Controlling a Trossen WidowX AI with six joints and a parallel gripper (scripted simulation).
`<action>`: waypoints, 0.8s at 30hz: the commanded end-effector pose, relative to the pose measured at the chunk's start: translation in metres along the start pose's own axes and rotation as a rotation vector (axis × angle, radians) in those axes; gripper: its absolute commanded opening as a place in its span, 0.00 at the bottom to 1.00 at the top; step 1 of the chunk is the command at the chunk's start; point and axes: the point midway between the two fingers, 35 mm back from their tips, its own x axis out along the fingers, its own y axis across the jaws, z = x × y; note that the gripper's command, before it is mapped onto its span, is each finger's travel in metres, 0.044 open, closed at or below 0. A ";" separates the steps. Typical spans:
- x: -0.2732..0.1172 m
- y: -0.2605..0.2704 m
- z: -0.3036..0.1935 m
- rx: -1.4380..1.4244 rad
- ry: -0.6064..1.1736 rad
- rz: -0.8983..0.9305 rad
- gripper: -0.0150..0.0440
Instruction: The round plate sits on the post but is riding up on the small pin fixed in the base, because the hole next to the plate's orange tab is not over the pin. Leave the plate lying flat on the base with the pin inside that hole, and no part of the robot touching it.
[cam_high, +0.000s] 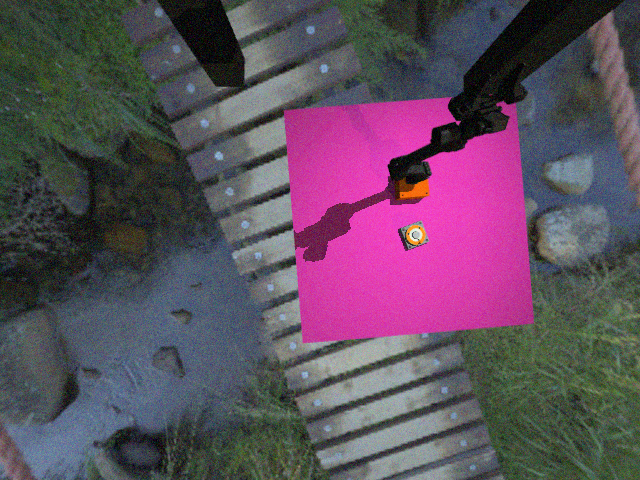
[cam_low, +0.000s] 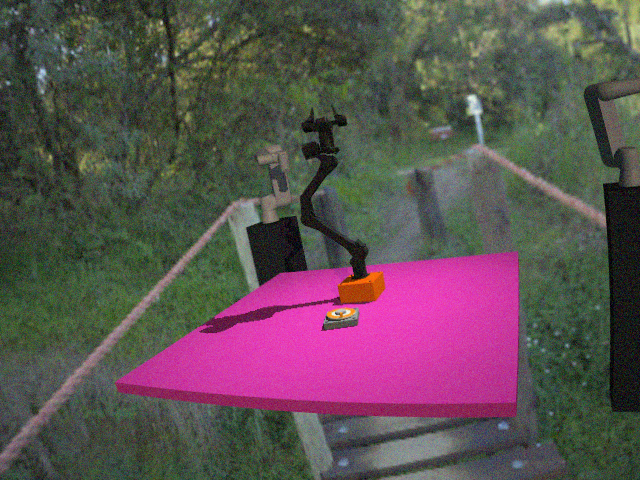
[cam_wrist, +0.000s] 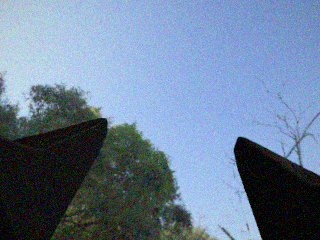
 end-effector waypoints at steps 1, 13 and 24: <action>0.000 -0.006 0.000 -0.011 -0.003 -0.016 0.89; -0.052 -0.205 0.072 -0.503 -0.092 -0.636 0.35; -0.200 -0.303 0.193 -0.820 -0.164 -1.270 0.25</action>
